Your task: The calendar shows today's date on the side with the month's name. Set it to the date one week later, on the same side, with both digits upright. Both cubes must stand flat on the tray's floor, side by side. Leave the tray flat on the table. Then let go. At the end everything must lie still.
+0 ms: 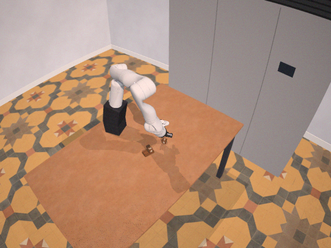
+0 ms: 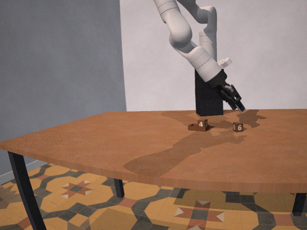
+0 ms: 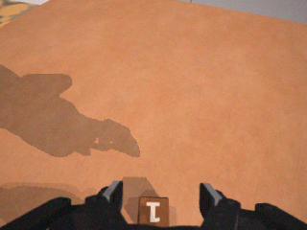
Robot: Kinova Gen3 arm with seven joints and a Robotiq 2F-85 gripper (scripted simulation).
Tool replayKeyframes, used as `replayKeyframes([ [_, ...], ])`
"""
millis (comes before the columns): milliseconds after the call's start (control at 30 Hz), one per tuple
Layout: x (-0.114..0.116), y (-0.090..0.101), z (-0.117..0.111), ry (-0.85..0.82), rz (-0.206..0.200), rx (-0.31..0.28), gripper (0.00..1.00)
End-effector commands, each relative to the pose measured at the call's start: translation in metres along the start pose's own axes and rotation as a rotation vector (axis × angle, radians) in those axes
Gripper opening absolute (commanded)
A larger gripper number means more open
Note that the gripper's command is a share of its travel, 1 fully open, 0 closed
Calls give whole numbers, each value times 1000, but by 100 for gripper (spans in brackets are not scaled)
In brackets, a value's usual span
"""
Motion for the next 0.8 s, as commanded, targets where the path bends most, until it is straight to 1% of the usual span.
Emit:
replayKeyframes([
  [0,1,2,-5,9,-7,-24,67],
  [167,0,3,-7,10,-20,-73,67],
  [300,-2,4,-8,10,-30,-101,67],
  [533,-3,5,-9,11,-36,-117,67],
  [767,-3,5,-9,11,-36,-119,67],
])
Point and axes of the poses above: the point where the finger pads meet when closed, its own y axis back along the fingers, its own x axis across the jaws, z = x × y, the point moved 3 cm from there along y, back along the fingers, and after that the axes turned 11 degrees about y, right-handed, at the moved point
